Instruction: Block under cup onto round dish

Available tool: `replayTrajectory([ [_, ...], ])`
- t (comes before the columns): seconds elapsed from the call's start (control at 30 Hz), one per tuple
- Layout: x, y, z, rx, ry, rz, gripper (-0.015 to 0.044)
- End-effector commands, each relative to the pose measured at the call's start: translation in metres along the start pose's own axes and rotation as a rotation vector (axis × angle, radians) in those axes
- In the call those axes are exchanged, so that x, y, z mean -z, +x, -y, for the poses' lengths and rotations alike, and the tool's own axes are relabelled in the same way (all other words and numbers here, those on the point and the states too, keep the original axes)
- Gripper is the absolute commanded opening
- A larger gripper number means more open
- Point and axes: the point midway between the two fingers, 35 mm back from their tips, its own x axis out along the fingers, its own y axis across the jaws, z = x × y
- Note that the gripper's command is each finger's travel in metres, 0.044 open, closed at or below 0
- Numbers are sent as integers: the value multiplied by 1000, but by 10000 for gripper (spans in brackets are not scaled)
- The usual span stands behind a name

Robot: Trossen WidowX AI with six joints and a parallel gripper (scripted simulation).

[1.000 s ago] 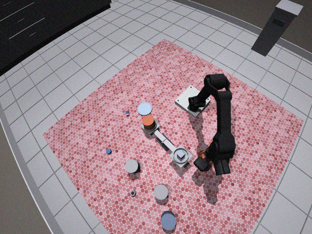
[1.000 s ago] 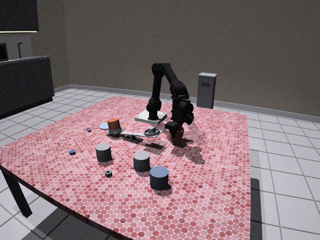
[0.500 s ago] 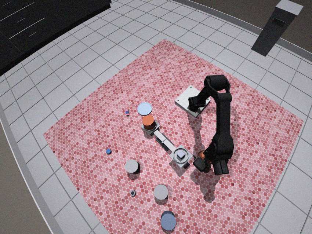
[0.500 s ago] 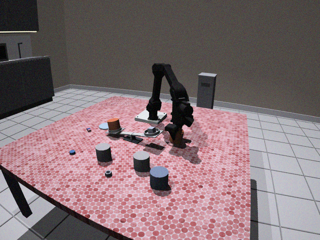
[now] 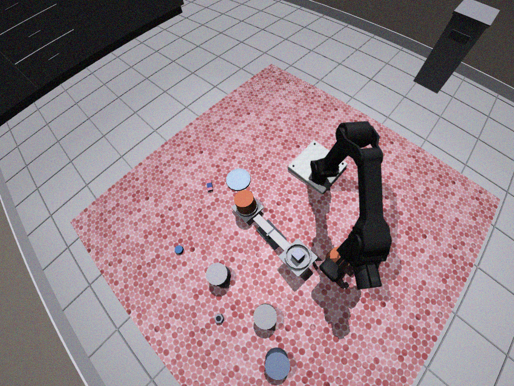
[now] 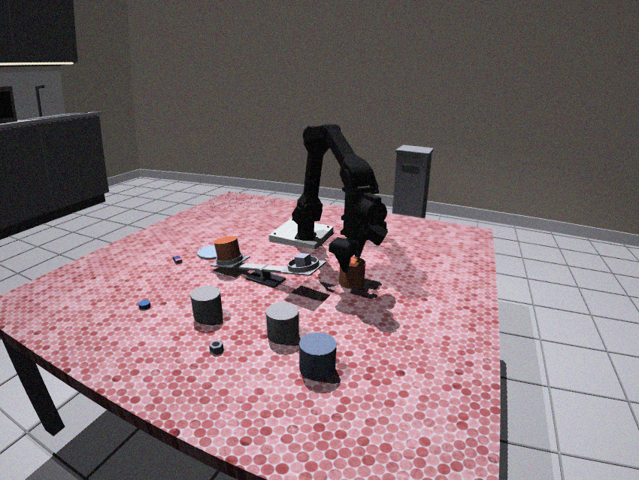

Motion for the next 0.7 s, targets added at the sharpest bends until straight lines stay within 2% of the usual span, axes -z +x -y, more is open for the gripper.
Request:
replayTrajectory([
  [0.0, -1, -26, 2, 22, 4, 19, 440],
  [0.1, -1, -26, 2, 22, 4, 19, 440],
  [0.2, 9, -36, 22, 25, 13, 26, 361],
  [0.33, 51, -61, 69, 31, 27, 22, 260],
  [0.47, 95, -80, 99, 31, 34, 11, 260],
  [0.67, 98, -81, 100, 31, 35, 10, 260],
])
